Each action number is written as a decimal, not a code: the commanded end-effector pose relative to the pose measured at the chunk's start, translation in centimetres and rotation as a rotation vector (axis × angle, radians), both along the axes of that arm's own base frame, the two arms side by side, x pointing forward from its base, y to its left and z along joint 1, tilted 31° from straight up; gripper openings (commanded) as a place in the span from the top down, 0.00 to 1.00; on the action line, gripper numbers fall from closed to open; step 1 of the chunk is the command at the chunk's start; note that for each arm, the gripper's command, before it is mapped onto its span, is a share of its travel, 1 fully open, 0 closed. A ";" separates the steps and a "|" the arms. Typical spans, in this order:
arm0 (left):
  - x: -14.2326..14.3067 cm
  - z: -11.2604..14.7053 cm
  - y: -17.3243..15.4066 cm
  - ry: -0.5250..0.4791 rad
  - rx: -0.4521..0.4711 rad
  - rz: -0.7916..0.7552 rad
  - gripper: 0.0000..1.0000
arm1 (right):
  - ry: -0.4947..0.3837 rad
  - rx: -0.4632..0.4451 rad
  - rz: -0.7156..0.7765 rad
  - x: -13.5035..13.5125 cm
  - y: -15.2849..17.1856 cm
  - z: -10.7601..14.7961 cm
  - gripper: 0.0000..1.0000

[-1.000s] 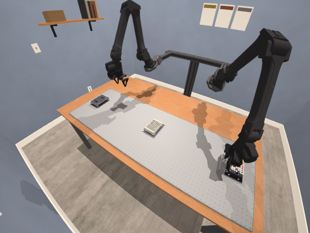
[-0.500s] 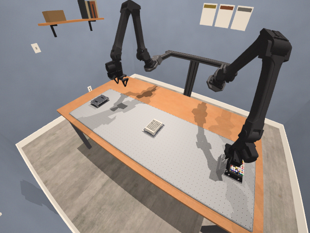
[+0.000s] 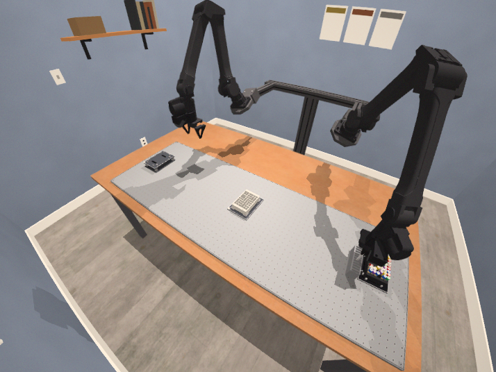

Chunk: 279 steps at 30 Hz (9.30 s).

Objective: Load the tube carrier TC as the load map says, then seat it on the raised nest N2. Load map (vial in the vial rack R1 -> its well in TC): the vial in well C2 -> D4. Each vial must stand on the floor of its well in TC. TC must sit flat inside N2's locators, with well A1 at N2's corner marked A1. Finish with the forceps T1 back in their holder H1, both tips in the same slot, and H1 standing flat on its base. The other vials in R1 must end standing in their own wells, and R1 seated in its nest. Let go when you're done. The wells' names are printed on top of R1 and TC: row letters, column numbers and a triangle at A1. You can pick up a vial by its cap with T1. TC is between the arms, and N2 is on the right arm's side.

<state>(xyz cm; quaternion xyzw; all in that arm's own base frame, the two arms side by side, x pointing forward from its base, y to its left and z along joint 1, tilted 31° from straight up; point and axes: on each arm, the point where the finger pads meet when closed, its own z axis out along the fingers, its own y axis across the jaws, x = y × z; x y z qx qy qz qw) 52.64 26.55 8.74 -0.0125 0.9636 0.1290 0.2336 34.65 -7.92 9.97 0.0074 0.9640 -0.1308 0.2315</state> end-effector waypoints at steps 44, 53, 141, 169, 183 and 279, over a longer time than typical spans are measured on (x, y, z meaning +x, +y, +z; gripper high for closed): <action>-0.9 1.8 -0.3 0.005 0.000 -0.003 0.93 | -0.020 -0.008 0.013 0.8 0.0 1.0 0.00; -1.2 1.1 -0.5 0.022 -0.009 -0.003 0.93 | -0.020 -0.008 0.013 0.8 0.0 1.0 0.00; -4.0 6.9 0.5 -0.045 -0.063 0.133 0.93 | -0.020 -0.008 0.013 0.8 0.0 1.0 0.00; -9.2 7.1 8.7 -0.205 -0.351 0.682 0.93 | -0.020 -0.008 0.013 0.8 0.0 1.0 0.00; -9.3 5.3 7.1 -0.167 -0.376 0.682 0.93 | -0.020 -0.008 0.013 0.8 0.0 1.0 0.00; -7.9 4.6 7.9 -0.193 -0.359 0.672 0.90 | -0.020 -0.008 0.013 0.8 0.0 1.0 0.00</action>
